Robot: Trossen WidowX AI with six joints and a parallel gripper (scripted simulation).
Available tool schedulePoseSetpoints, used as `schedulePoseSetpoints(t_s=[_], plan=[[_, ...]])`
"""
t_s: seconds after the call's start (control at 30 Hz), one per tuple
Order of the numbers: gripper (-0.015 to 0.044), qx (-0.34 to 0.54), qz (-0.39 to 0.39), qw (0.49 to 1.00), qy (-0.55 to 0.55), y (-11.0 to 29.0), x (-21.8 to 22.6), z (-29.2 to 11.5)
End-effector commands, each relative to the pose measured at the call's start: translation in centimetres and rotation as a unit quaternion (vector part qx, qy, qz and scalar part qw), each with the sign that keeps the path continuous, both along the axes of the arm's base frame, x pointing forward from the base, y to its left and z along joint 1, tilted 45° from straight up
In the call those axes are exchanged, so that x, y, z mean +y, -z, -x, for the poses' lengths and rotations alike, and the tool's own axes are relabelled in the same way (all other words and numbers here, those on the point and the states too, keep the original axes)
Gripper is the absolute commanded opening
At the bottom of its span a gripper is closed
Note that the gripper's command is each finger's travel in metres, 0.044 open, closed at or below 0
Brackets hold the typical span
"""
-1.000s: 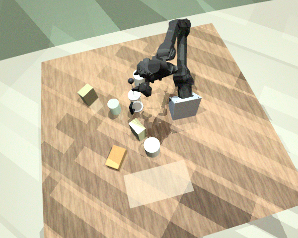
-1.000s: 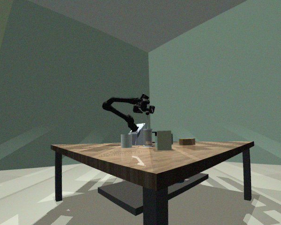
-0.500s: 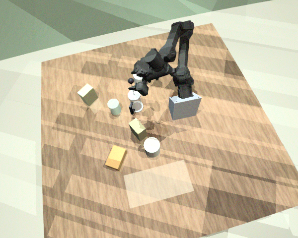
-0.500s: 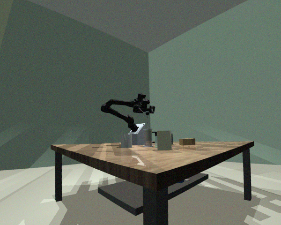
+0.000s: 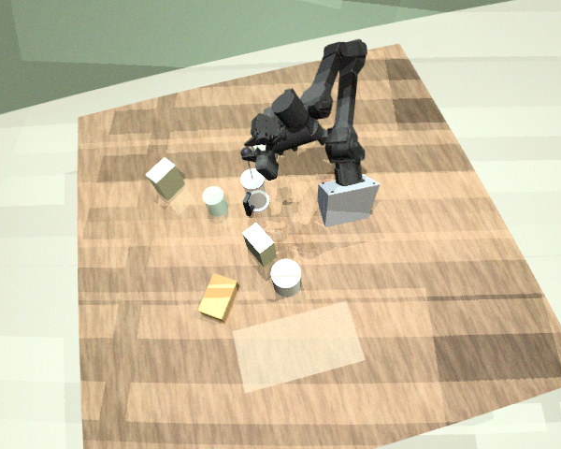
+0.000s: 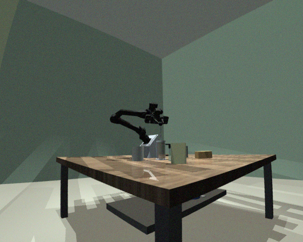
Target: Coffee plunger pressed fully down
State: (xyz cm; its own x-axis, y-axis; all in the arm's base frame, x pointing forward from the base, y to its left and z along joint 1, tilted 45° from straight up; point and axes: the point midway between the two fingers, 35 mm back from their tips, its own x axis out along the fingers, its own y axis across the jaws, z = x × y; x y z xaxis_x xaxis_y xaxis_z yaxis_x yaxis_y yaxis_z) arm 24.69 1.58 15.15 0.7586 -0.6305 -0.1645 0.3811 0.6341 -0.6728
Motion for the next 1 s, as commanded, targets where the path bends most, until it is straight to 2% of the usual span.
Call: schedulePoseSetpoints(t_s=[0.0, 0.1, 0.97], plan=[[0.0138, 0.002, 0.0, 1.0, -0.002, 0.1, 0.0, 0.0], [0.0118, 0.002, 0.0, 1.0, -0.002, 0.1, 0.0, 0.0], [0.0117, 0.014, -0.007, 1.0, 0.005, 2.6, -1.4, -0.7]])
